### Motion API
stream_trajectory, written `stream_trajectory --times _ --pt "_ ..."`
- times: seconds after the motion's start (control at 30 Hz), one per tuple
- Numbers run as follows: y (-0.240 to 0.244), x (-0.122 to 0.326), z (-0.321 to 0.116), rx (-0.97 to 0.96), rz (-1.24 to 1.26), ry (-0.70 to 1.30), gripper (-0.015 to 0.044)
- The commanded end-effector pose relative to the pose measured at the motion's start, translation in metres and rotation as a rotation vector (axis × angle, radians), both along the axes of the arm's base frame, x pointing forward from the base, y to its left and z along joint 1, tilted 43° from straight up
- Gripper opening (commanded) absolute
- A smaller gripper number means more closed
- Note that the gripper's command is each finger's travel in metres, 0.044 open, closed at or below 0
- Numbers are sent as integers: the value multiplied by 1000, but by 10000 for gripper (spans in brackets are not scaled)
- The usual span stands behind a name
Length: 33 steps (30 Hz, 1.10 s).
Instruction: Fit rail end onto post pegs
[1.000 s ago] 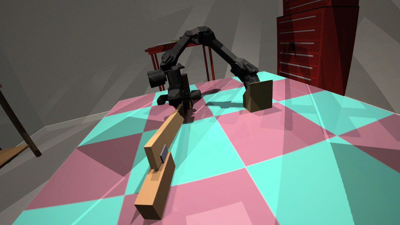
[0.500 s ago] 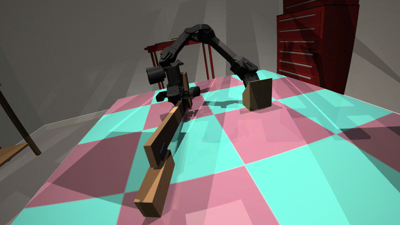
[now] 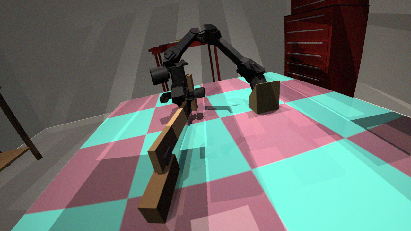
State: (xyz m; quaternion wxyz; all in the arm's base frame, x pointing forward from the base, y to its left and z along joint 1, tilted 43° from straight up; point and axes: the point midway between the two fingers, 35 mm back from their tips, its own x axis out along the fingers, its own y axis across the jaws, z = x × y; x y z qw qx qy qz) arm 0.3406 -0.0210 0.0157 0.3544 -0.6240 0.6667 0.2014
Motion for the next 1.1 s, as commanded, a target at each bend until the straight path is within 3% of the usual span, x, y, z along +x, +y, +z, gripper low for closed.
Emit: stream_trajectory --times 0.0,1.07 --pt "5 1 2 10 3 -4 0" --pt "16 0 14 11 3 -4 0"
